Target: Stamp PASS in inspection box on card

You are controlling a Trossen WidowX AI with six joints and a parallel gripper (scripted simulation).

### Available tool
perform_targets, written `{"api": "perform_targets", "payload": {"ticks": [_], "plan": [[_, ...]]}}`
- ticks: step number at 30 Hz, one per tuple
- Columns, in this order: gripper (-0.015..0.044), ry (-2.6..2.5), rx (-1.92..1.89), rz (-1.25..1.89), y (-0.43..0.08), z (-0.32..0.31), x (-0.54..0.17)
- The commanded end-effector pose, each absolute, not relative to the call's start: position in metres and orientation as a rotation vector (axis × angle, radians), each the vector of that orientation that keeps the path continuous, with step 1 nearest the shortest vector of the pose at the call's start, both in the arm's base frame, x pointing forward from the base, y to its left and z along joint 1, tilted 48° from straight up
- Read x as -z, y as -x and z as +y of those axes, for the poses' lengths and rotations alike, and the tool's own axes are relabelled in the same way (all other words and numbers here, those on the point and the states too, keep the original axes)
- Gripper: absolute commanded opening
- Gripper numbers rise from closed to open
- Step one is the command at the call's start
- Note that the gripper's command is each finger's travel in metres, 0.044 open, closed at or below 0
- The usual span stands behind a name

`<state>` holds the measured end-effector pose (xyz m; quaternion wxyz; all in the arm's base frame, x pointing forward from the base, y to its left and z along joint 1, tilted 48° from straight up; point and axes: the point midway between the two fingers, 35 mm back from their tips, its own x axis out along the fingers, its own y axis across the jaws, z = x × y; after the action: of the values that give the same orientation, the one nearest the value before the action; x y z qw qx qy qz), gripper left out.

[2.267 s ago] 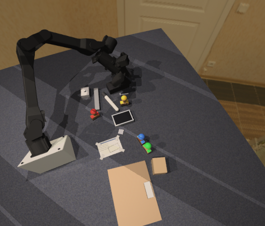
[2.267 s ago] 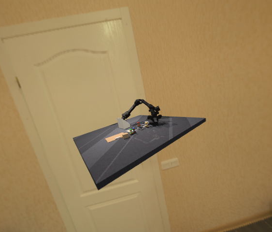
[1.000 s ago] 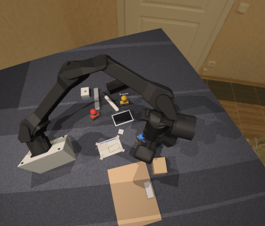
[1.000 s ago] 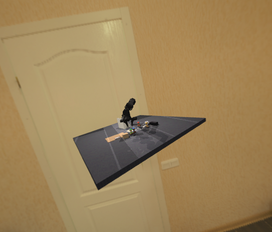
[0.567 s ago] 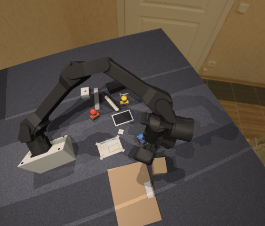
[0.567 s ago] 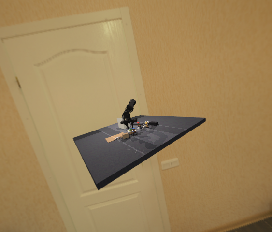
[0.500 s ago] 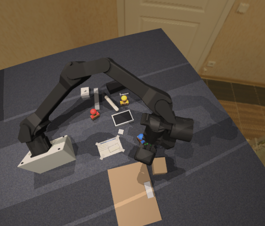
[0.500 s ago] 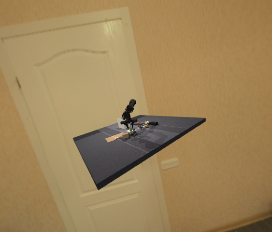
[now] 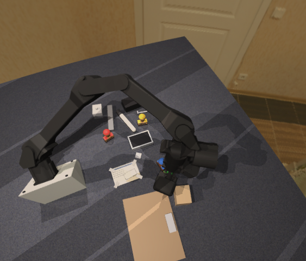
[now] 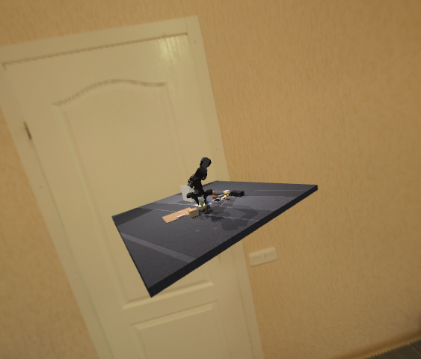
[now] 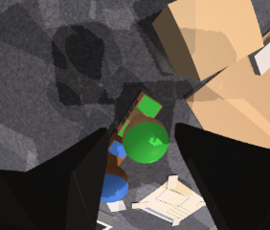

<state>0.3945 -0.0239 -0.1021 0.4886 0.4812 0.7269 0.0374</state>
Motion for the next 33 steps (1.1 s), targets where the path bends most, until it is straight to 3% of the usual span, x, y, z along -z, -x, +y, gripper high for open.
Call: {"api": "perform_targets", "payload": {"ticks": [1,14,16,30,33], "plan": [[0.0223,-1.18,-0.086,1.767,-0.393,-0.019,0.107],[0.0223,-1.182,-0.088,1.768,-0.391,-0.006,0.118],[0.0171,-1.17,-0.094,1.769,-0.391,-0.007,0.116],[0.0077,-1.17,-0.094,1.769,-0.391,-0.007,0.116],[0.0,-1.17,-0.094,1.769,-0.392,-0.008,0.116]]}}
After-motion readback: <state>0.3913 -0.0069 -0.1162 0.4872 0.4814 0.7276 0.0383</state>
